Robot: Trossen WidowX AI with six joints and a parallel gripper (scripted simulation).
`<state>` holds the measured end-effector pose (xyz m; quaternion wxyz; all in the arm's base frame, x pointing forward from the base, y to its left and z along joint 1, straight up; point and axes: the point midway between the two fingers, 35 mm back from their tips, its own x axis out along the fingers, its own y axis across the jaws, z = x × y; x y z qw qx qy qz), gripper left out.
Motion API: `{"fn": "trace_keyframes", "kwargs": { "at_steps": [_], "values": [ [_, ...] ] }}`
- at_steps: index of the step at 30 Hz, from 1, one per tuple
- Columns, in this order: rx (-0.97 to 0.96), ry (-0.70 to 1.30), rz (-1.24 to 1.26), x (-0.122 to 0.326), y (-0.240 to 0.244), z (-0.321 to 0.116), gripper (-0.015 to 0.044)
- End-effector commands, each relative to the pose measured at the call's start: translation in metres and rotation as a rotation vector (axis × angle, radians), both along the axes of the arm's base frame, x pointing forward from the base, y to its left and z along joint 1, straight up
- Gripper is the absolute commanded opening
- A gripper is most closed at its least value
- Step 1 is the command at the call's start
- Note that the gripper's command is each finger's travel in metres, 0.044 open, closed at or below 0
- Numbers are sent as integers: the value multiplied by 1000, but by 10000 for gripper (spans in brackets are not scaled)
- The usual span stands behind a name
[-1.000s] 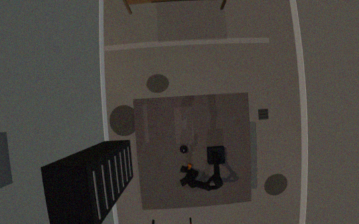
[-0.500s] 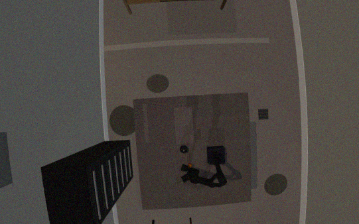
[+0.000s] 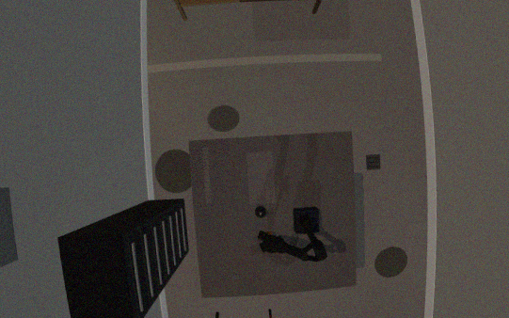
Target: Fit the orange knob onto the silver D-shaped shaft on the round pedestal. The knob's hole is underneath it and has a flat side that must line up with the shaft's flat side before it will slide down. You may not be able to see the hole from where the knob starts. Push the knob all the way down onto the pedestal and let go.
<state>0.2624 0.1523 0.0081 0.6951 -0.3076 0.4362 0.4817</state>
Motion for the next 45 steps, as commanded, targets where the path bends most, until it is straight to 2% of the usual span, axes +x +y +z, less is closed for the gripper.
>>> {"fn": "trace_keyframes", "kwargs": {
  "at_steps": [1, 45],
  "values": [
    [59, -22, 3, -2, -4, 1, 179],
    [723, -256, 13, -18, -47, -4, 179]
  ]
}}
